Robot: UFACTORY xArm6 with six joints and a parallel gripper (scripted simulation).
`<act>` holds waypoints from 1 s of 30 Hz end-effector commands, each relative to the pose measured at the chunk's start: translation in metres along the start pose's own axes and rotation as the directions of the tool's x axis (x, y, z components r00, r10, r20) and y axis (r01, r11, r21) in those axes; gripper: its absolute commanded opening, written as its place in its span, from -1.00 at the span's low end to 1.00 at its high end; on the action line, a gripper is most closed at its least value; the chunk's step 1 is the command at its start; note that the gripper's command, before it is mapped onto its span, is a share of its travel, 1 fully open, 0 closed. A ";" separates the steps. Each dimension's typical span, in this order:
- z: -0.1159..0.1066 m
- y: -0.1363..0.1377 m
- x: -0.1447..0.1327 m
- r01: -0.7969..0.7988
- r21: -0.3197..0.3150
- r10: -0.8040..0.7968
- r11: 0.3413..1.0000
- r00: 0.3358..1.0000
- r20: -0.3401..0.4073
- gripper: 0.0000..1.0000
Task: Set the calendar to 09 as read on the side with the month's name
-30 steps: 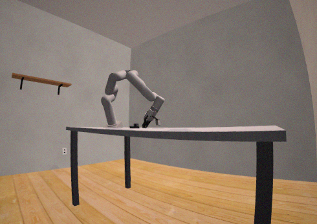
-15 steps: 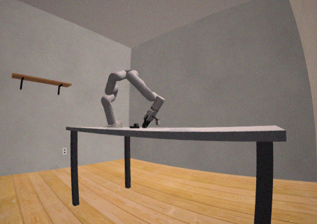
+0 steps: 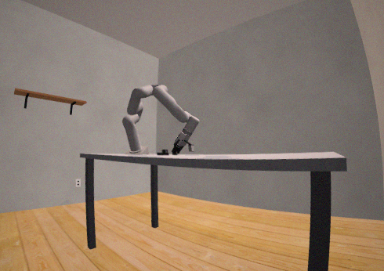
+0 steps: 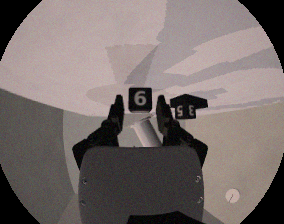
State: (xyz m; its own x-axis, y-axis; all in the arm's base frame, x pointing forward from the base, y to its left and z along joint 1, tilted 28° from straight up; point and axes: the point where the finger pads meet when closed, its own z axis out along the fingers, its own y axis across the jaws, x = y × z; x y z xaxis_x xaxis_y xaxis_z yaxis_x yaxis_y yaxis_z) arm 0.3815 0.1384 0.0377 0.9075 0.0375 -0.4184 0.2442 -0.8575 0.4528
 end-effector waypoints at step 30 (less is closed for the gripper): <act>-0.014 0.000 -0.008 0.000 0.001 0.000 1.000 1.000 -0.004 0.37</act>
State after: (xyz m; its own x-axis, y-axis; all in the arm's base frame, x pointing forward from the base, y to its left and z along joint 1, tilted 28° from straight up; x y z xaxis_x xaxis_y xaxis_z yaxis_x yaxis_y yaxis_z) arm 0.3789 0.1431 0.0478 0.9076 0.0378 -0.4181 0.2442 -0.8576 0.4527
